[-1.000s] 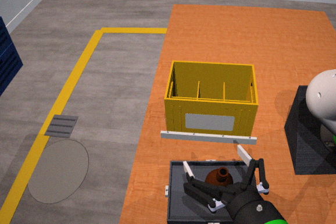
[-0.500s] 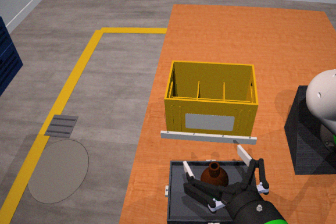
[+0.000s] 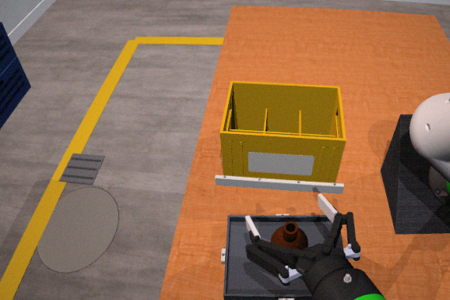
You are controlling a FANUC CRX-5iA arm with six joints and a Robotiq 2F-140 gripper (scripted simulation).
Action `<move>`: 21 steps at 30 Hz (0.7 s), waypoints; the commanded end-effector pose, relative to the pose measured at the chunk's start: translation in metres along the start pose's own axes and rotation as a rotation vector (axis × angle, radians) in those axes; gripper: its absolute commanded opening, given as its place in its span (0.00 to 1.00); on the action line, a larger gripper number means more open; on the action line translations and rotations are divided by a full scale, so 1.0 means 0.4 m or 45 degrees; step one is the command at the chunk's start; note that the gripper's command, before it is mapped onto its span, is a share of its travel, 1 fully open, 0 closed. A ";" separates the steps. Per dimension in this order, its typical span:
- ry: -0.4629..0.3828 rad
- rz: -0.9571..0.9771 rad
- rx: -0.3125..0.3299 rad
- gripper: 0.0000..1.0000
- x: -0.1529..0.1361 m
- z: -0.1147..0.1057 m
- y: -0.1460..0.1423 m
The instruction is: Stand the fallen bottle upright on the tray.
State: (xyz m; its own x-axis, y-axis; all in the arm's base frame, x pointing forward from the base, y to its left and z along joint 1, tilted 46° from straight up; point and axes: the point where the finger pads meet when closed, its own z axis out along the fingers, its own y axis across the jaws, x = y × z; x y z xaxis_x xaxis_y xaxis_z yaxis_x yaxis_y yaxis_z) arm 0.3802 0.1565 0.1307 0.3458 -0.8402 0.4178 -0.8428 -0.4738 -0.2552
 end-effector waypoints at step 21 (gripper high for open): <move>0.000 0.000 0.000 1.00 0.052 -0.019 0.000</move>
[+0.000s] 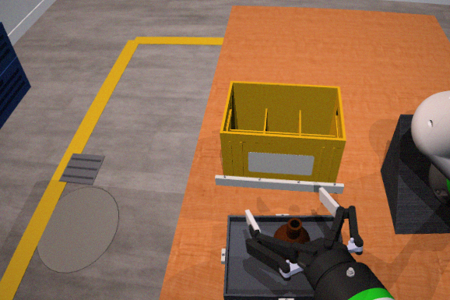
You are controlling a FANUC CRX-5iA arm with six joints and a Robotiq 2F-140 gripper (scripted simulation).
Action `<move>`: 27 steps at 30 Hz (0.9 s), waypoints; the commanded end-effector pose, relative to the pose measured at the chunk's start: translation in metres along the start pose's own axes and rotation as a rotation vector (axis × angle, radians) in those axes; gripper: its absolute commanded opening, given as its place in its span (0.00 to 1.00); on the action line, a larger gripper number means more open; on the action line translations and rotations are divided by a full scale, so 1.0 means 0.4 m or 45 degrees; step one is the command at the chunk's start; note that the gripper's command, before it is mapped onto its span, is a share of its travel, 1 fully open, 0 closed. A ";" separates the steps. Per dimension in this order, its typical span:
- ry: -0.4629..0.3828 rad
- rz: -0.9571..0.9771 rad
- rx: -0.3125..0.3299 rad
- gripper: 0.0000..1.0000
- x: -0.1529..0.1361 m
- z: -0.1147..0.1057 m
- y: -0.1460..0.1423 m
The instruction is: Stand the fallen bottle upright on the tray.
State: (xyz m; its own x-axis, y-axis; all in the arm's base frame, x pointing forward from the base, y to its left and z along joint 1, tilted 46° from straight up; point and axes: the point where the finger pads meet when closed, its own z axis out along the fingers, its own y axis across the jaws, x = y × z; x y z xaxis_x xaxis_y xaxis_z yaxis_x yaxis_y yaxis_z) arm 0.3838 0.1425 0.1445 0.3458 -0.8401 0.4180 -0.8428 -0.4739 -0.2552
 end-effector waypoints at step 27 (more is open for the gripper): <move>0.000 0.001 0.000 1.00 0.144 -0.052 0.000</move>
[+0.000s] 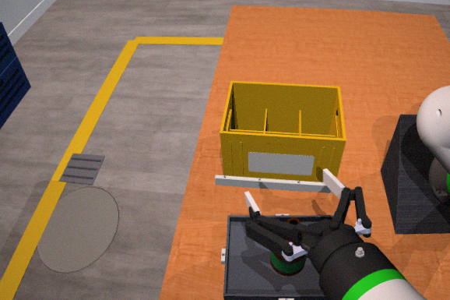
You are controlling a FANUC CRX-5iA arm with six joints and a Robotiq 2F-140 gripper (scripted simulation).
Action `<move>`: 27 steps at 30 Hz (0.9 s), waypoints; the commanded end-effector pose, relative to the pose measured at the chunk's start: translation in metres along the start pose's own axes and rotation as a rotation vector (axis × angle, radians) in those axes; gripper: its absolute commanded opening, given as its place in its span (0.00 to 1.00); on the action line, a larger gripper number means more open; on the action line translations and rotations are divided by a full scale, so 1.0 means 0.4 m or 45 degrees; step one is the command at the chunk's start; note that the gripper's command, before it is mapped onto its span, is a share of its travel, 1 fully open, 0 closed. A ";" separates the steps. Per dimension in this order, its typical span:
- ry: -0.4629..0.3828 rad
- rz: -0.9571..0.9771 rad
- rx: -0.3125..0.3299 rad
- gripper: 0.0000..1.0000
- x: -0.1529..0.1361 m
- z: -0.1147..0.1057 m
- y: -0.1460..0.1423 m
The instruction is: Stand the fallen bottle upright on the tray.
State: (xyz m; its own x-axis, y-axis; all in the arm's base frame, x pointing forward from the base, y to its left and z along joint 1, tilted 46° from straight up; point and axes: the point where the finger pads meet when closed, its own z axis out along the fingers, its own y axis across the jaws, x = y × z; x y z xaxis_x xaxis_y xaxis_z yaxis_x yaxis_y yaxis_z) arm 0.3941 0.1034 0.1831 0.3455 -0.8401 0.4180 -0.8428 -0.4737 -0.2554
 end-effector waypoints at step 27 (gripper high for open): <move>0.000 0.000 0.000 1.00 0.056 -0.020 0.000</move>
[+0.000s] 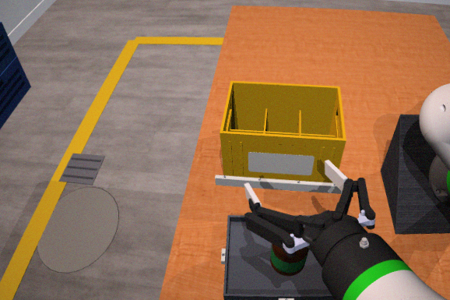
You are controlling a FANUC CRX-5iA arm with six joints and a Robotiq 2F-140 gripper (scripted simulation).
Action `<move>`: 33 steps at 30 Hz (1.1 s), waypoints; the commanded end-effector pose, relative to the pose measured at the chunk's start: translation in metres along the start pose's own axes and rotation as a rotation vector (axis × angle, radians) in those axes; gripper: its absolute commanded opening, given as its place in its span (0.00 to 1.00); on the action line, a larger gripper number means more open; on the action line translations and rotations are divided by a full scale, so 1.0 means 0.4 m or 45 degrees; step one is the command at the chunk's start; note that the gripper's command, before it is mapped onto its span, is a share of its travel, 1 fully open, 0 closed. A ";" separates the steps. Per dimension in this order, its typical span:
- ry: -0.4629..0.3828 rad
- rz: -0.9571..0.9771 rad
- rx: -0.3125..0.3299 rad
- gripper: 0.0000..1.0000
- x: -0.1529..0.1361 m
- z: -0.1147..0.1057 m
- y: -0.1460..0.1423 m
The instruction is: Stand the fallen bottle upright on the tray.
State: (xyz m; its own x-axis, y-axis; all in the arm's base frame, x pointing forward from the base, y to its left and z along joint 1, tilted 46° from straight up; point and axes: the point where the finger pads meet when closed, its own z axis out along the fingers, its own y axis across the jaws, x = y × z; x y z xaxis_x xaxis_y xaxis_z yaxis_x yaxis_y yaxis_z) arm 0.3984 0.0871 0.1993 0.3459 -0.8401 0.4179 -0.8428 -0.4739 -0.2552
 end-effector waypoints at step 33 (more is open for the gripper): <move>0.000 0.001 0.000 0.00 0.001 0.000 0.000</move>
State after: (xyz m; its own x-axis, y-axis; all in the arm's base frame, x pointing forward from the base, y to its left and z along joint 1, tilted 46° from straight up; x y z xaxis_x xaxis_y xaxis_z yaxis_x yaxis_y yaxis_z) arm 0.3984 0.0870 0.1993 0.3459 -0.8401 0.4179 -0.8428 -0.4739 -0.2552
